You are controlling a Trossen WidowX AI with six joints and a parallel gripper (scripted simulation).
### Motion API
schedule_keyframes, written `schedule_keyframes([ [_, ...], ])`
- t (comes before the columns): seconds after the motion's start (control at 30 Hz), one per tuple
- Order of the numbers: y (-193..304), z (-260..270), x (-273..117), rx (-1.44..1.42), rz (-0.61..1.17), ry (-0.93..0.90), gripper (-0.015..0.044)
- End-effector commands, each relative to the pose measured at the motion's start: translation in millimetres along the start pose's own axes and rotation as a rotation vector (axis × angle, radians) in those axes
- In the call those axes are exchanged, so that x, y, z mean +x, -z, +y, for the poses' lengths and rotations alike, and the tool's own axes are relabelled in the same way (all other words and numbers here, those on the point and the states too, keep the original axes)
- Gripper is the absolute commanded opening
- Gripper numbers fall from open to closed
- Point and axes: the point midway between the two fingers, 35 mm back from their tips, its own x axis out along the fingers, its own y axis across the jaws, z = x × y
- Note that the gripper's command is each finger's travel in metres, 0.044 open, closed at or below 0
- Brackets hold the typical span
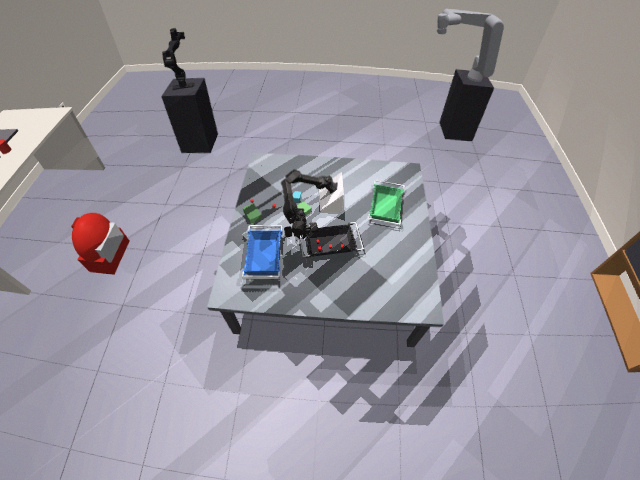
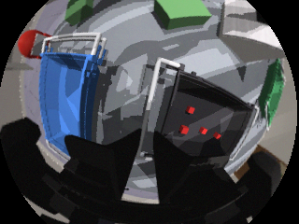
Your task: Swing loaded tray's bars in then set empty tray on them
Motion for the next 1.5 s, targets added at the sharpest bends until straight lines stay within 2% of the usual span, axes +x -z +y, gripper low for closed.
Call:
schedule_keyframes([
  [0.0,-2.8,4.0,4.3,0.053,-0.028,-0.009,0.0081],
  [0.2,-2.6,4.1,8.7,0.053,-0.028,-0.009,0.0081],
  [0.7,-4.7,5.1,63.9,0.054,-0.028,-0.012,0.0081],
  [1.47,-1.2,-38.6,29.8,0.053,-0.028,-0.008,0.0081],
])
